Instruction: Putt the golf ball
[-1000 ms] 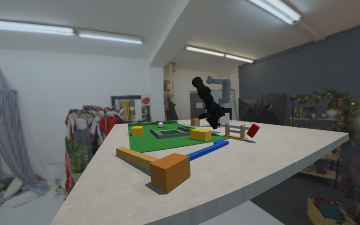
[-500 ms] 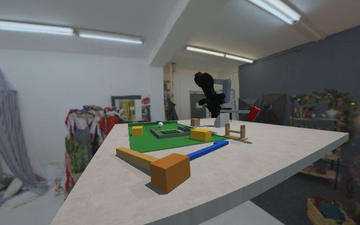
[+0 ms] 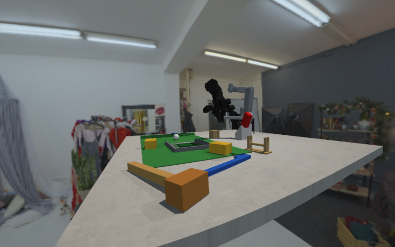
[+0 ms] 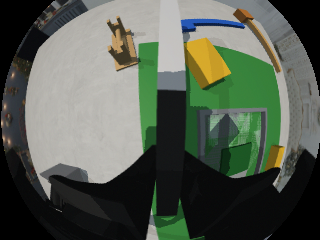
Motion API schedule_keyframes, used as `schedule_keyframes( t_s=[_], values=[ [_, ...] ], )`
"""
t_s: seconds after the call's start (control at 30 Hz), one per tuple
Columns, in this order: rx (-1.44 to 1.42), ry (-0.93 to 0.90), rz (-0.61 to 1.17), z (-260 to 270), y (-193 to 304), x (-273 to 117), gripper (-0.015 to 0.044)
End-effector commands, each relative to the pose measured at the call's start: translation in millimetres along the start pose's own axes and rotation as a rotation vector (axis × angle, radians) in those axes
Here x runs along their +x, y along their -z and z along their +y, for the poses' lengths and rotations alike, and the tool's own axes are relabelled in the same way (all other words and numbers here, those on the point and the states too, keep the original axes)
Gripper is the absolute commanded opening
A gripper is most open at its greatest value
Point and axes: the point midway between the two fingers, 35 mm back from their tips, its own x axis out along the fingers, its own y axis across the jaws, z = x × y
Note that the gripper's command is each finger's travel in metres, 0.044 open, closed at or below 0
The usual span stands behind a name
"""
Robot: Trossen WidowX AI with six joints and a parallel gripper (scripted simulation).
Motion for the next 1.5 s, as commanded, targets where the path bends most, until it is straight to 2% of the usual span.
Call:
schedule_keyframes(
  t_s=[0.0,0.33,0.67,0.97,1.27,1.47],
  values=[
    [0.119,0.020,-0.004,-18.7,24.5,-13.5,0.0000],
    [0.462,0.065,0.017,-56.0,111.5,-42.5,0.0000],
    [0.807,0.115,0.057,-67.4,207.9,-67.8,0.0000],
    [1.119,0.168,0.110,-53.3,294.8,-89.4,0.0000],
    [1.427,0.233,0.180,-16.6,374.2,-111.8,0.0000],
    [1.478,0.246,0.194,-8.6,386.3,-115.2,0.0000]
  ],
)
